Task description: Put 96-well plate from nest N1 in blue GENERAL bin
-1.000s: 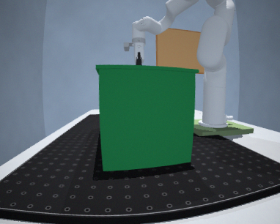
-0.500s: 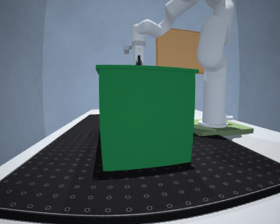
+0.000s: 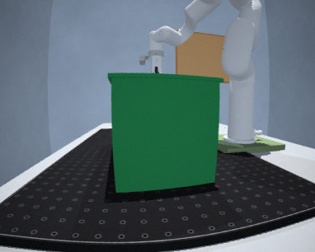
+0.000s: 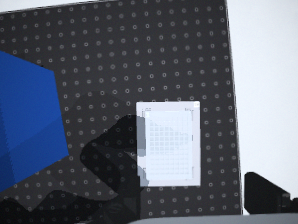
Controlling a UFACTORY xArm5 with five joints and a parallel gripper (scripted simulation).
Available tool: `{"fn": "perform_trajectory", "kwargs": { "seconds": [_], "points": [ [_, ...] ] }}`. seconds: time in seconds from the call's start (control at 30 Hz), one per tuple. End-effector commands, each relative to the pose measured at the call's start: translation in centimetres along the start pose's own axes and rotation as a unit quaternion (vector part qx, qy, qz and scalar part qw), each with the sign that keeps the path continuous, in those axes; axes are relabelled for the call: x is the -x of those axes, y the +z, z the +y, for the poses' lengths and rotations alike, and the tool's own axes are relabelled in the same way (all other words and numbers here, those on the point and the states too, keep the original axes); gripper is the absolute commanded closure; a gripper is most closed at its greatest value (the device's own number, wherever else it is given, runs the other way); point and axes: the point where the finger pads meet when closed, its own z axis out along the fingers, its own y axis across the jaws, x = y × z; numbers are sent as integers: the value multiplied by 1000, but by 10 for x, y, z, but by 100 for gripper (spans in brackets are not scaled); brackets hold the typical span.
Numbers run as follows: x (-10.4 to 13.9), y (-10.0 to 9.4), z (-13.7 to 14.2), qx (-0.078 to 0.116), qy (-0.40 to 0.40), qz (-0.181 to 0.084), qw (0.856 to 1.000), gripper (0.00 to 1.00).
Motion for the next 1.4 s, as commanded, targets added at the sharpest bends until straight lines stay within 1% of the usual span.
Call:
{"fn": "perform_trajectory", "kwargs": {
  "seconds": [0.0,1.37],
  "points": [
    [-1,4,1,1,0,1,1000,0],
    [-1,66,1,1,0,1,1000,0]
  ]
}}
